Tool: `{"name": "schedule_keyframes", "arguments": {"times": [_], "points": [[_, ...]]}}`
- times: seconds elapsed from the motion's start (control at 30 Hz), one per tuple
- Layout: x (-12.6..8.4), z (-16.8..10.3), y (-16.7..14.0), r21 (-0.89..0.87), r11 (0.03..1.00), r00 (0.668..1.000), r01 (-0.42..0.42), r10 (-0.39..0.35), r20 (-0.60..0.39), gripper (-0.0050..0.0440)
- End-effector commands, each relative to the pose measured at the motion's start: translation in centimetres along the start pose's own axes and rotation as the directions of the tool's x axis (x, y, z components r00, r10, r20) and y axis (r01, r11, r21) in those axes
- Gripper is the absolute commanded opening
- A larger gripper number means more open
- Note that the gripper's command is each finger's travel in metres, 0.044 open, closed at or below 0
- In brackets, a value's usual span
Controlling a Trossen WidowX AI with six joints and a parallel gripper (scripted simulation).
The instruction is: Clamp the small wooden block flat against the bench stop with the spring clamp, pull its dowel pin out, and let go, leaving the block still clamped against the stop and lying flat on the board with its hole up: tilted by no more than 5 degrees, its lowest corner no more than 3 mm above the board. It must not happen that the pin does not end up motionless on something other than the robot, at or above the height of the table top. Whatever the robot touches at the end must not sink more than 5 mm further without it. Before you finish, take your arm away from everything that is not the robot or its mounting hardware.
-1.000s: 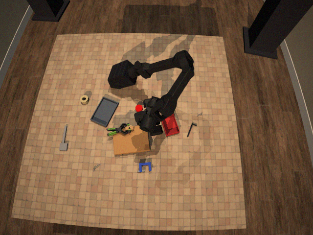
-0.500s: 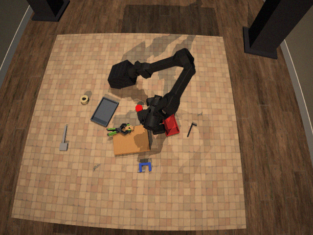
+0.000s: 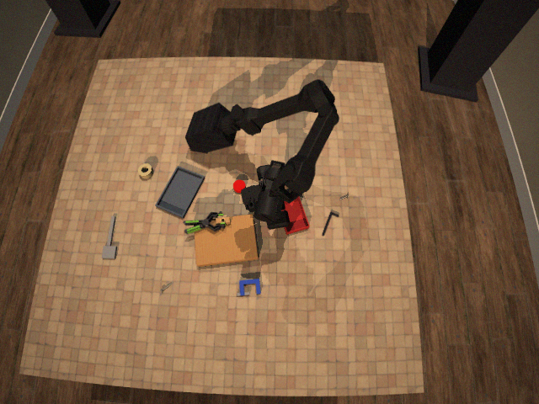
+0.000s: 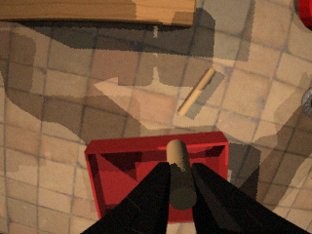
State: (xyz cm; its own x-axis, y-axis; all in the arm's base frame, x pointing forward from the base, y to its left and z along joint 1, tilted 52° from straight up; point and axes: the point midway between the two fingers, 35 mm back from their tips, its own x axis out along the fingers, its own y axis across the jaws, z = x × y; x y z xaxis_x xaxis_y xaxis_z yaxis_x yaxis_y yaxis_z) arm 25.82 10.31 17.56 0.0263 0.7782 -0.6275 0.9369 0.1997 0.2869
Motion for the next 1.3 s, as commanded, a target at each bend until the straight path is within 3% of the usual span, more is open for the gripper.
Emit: {"name": "schedule_keyframes", "arguments": {"times": [0.0,1.27], "points": [[-0.2,-0.7,-0.1,0.002,1.000,1.000,-0.005,0.005,-0.003,0.0000],[-0.9,-4.3,-1.5,0.036,0.999,1.000,-0.006,0.006,-0.008,0.0000]]}}
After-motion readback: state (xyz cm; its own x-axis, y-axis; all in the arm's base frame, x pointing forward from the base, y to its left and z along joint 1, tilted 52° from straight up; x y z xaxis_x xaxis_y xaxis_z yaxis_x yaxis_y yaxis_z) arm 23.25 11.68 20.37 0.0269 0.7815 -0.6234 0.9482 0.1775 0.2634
